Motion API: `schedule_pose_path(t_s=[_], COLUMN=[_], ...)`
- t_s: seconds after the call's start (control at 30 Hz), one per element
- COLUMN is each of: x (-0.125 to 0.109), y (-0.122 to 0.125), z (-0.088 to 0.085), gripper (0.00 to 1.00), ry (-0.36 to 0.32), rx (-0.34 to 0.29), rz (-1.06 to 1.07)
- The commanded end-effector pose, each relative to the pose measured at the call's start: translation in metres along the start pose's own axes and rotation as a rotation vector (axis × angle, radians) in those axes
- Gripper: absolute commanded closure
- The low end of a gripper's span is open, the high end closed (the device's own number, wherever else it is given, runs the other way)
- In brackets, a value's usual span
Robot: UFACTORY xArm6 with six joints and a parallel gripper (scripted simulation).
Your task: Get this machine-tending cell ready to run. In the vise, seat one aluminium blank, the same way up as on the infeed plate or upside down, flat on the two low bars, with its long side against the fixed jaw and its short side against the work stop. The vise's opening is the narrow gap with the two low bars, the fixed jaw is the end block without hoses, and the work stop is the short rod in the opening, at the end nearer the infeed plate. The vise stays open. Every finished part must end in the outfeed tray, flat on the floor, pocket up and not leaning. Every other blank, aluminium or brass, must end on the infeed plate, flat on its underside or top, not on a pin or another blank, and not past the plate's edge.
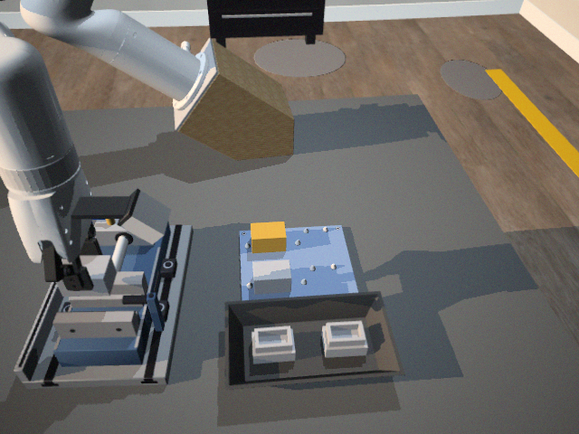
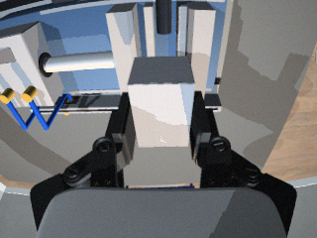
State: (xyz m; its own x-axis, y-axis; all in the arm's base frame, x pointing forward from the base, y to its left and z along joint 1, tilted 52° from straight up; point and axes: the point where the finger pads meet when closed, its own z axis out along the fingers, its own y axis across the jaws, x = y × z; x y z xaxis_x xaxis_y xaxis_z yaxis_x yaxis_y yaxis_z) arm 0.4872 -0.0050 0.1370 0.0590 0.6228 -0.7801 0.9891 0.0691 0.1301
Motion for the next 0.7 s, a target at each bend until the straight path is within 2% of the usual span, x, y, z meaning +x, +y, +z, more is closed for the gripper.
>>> schedule_pose_path(t_s=[0.0, 0.67], x=[0.000, 0.001], y=[0.001, 0.001], z=[0.002, 0.013], gripper=[1.00, 1.00], ry=[0.001, 0.001], rx=[-0.003, -0.003], rz=[0.001, 0.001])
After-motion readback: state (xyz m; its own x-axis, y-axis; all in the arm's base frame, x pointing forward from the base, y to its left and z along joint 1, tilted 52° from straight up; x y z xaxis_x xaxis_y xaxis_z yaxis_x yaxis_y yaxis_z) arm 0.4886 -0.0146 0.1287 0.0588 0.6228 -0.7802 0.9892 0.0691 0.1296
